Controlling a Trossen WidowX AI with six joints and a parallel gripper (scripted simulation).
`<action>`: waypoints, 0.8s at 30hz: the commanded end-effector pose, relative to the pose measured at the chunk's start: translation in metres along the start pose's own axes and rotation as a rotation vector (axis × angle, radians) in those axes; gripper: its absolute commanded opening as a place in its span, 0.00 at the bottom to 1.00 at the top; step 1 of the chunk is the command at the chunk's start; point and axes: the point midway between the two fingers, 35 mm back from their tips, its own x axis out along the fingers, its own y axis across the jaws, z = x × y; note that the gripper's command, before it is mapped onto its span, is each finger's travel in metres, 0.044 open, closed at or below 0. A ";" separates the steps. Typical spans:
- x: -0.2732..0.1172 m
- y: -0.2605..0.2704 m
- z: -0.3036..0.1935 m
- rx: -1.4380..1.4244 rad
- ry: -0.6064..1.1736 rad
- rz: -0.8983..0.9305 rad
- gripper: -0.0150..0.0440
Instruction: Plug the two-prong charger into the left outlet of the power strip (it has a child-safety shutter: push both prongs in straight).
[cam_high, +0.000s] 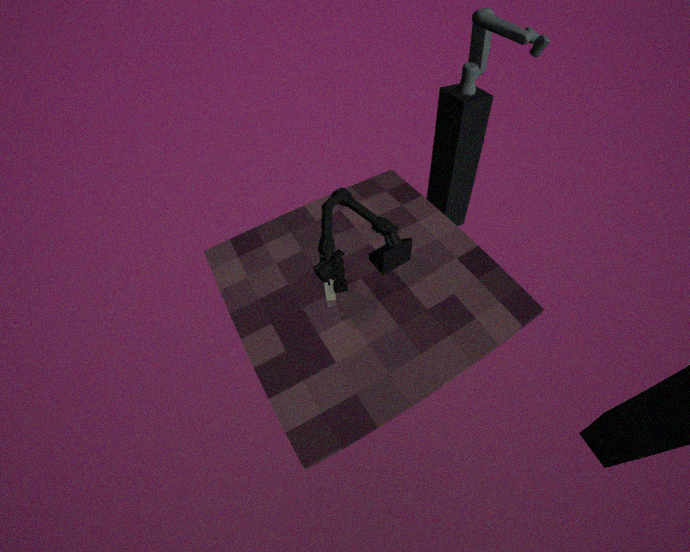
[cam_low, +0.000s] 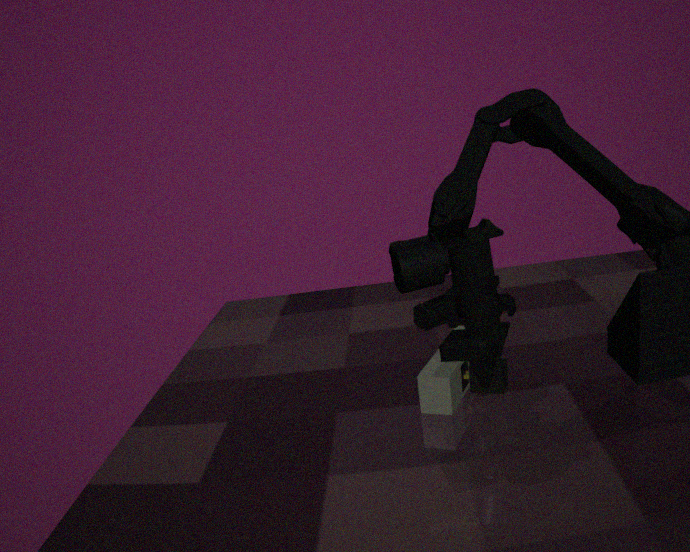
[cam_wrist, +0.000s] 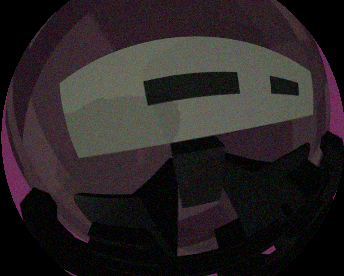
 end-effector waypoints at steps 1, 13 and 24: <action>-0.001 0.000 0.003 -0.004 -0.004 -0.002 0.25; -0.001 0.000 0.005 -0.004 -0.004 -0.002 0.25; -0.001 0.000 0.007 -0.004 -0.004 -0.002 0.25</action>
